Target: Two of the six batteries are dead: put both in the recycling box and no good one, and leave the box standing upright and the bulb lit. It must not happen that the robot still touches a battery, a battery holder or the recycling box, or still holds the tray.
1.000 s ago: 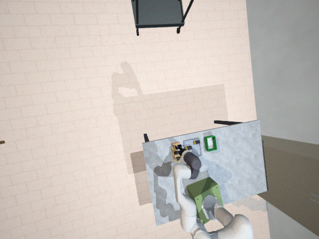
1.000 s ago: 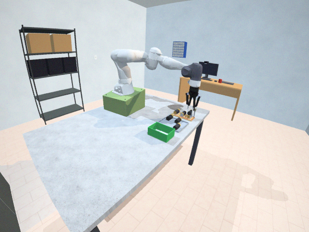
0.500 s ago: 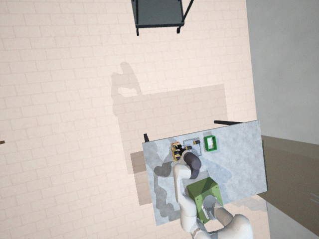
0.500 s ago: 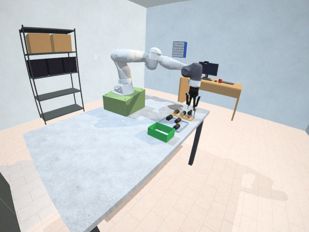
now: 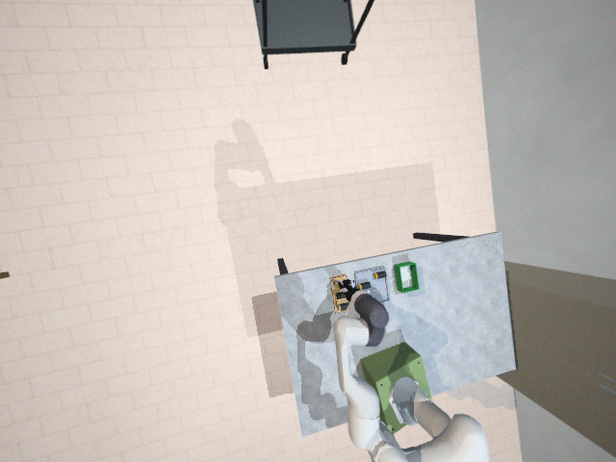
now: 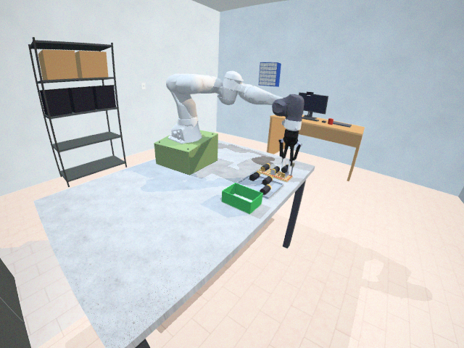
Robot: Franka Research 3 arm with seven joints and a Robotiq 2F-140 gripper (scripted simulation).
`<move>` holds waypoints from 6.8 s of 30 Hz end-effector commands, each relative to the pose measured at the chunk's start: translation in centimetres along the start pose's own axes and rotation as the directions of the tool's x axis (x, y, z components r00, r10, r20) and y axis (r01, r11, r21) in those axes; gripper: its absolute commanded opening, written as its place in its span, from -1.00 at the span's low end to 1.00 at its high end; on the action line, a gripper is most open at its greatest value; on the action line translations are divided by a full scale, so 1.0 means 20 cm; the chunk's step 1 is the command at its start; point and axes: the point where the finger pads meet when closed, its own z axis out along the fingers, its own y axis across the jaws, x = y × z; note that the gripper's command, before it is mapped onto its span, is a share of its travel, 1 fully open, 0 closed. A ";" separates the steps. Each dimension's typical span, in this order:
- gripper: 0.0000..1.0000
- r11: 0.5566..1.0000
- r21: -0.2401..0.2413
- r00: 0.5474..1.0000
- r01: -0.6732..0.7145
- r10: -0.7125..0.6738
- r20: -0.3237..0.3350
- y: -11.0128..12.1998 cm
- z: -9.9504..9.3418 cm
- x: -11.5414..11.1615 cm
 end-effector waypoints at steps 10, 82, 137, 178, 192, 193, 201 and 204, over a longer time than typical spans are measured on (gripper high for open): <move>-0.68 1.000 -0.003 1.000 0.002 -0.002 0.000 0.00 0.00 0.00; -0.68 1.000 -0.003 1.000 0.002 -0.002 0.000 0.00 0.00 0.00; -0.68 1.000 -0.003 1.000 0.002 -0.002 0.000 0.00 0.16 0.00; -0.41 1.000 -0.003 1.000 0.002 -0.002 0.000 0.00 -0.11 0.00; -0.41 1.000 -0.003 1.000 0.002 -0.002 0.000 0.00 -0.17 0.00; -0.41 1.000 -0.003 1.000 0.002 -0.002 0.000 0.00 -0.17 0.00; -0.41 1.000 -0.003 1.000 0.002 -0.002 0.000 0.00 -0.17 0.00; -0.41 1.000 -0.003 1.000 0.002 -0.002 0.000 0.00 -0.17 0.00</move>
